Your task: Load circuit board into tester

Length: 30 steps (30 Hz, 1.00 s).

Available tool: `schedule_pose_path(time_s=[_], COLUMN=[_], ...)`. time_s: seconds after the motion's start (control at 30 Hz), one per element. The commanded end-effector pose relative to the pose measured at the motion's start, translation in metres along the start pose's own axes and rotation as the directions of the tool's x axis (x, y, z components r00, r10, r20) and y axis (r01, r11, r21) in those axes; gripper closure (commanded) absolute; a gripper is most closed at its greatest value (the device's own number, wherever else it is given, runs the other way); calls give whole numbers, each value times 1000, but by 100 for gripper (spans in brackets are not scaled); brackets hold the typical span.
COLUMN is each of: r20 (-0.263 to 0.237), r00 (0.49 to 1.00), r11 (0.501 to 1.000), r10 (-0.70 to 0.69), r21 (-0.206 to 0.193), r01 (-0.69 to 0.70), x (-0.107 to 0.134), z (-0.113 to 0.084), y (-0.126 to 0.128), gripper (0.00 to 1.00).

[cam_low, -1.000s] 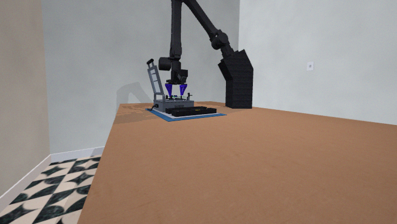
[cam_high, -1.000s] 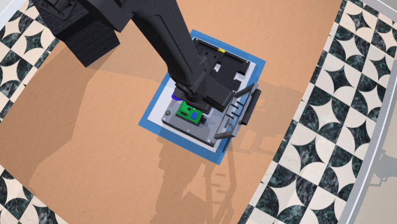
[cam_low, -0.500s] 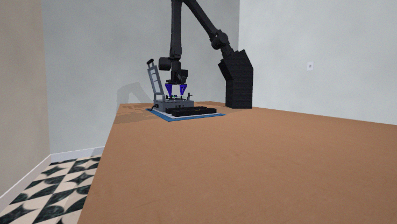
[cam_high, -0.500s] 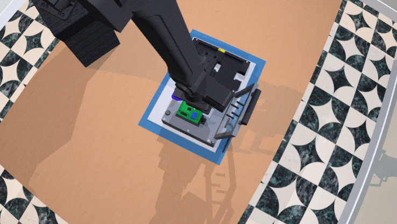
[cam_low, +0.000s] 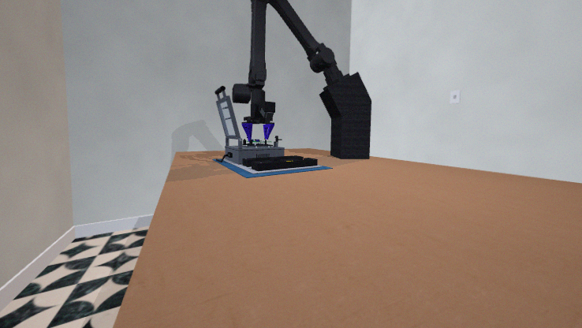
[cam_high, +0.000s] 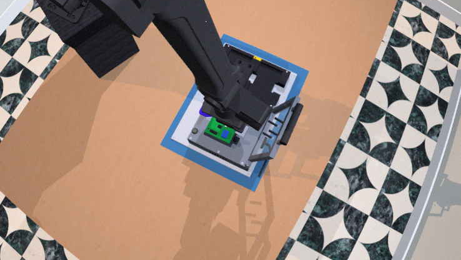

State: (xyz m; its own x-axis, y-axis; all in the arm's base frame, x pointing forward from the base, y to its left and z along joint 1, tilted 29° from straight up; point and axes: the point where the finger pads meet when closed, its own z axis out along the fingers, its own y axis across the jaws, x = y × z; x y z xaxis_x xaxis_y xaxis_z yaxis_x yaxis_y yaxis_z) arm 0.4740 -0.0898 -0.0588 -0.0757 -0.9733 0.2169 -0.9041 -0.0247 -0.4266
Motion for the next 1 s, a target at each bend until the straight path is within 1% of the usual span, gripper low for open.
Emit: schedule_pose_path(time_s=[0.0, 0.97], r20=[-7, -7], r00=[1000, 1000], r11=[999, 999], r10=[24, 24], r21=[24, 22], r01=[-23, -23], x=[10, 10], z=[-11, -13], y=[-13, -11], gripper=[28, 28])
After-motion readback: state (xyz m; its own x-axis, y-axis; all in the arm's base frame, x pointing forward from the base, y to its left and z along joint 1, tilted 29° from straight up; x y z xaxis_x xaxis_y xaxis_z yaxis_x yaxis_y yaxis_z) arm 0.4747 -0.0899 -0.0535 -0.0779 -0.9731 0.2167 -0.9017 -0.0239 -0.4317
